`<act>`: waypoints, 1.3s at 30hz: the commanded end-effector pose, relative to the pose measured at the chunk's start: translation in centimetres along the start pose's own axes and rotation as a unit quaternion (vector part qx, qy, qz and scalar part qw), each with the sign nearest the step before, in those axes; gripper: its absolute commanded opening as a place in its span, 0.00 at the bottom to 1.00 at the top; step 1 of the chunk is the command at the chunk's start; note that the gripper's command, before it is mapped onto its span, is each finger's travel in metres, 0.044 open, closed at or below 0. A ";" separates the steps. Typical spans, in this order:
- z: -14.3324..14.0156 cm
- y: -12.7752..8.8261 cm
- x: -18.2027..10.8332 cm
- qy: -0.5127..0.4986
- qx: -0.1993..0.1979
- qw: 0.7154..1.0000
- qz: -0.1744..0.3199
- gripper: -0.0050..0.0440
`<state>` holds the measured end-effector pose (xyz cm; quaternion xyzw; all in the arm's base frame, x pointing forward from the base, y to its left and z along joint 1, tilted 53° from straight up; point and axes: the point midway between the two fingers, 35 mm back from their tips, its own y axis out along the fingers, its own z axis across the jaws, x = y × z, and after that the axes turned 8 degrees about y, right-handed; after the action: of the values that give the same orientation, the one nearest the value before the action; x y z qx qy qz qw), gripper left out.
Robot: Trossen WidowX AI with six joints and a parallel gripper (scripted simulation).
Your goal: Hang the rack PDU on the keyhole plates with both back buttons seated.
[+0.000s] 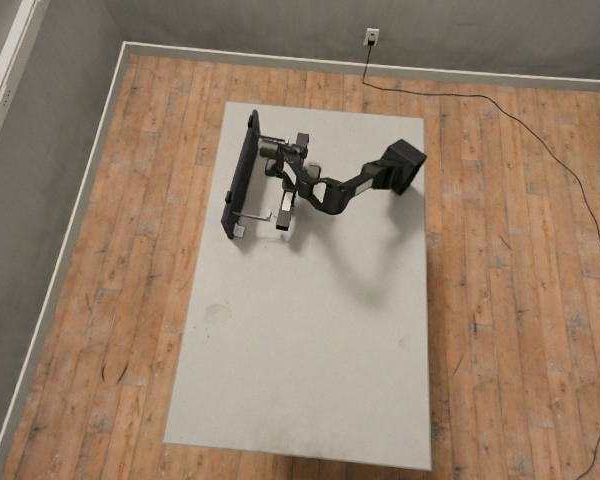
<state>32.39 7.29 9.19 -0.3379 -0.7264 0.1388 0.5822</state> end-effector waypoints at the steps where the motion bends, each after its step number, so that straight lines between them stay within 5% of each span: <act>1: -1.2 -0.4 0.2 -0.003 -0.009 1.000 0.003 0.00; 39: -1.0 -1.1 0.2 -0.005 -0.011 1.000 0.002 0.00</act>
<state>32.47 6.91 9.23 -0.3378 -0.7216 0.1415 0.5875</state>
